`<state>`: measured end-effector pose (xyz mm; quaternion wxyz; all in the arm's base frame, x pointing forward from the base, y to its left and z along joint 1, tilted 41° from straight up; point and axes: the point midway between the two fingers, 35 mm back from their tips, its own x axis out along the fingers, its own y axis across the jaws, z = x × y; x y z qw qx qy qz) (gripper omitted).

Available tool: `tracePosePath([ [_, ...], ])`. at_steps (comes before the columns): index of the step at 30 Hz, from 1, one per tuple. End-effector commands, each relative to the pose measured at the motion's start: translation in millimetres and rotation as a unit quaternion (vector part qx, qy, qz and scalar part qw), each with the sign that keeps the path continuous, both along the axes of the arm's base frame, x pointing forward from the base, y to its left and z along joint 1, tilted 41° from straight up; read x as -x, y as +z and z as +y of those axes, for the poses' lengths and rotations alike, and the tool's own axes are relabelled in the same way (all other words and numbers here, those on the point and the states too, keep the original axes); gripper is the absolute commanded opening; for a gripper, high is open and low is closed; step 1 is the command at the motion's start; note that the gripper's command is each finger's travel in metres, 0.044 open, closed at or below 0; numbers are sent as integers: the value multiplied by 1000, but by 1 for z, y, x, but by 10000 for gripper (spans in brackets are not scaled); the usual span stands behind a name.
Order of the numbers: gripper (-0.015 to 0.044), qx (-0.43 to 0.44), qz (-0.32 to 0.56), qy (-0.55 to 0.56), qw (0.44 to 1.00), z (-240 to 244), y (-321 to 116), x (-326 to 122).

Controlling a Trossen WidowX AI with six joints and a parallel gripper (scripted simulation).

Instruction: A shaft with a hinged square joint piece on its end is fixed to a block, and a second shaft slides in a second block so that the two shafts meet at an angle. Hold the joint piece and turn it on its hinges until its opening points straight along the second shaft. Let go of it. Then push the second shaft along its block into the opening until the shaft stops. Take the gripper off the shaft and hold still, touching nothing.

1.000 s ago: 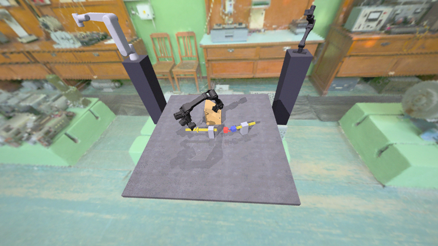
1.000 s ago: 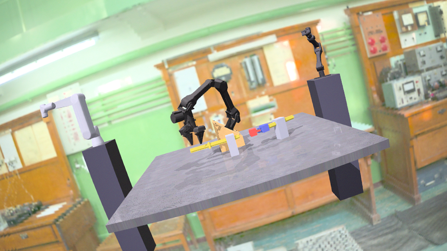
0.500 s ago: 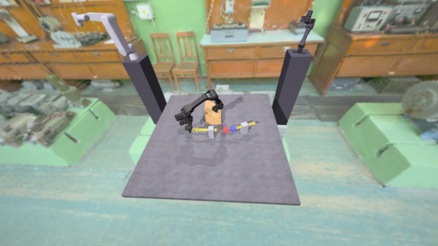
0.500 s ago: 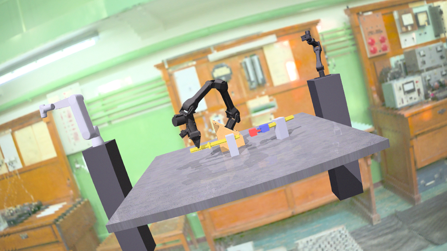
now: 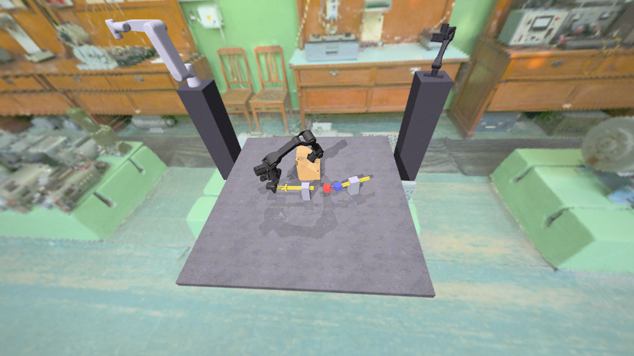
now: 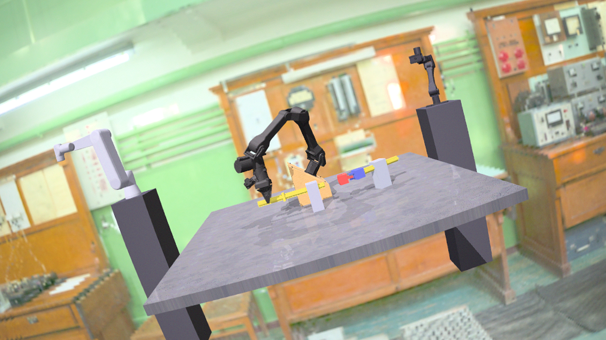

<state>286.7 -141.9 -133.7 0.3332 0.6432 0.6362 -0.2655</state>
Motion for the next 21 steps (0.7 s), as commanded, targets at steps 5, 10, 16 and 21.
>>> tracePosePath([
  [5, 440, -4, 4, -5, 1000, 10, -10, 0],
  [10, 440, -4, 3, -5, 1000, 16, -16, 0],
  [16, 440, -5, 3, -5, 1000, 21, -21, 0],
  [21, 309, -5, 3, -5, 1000, 21, -21, 0],
])
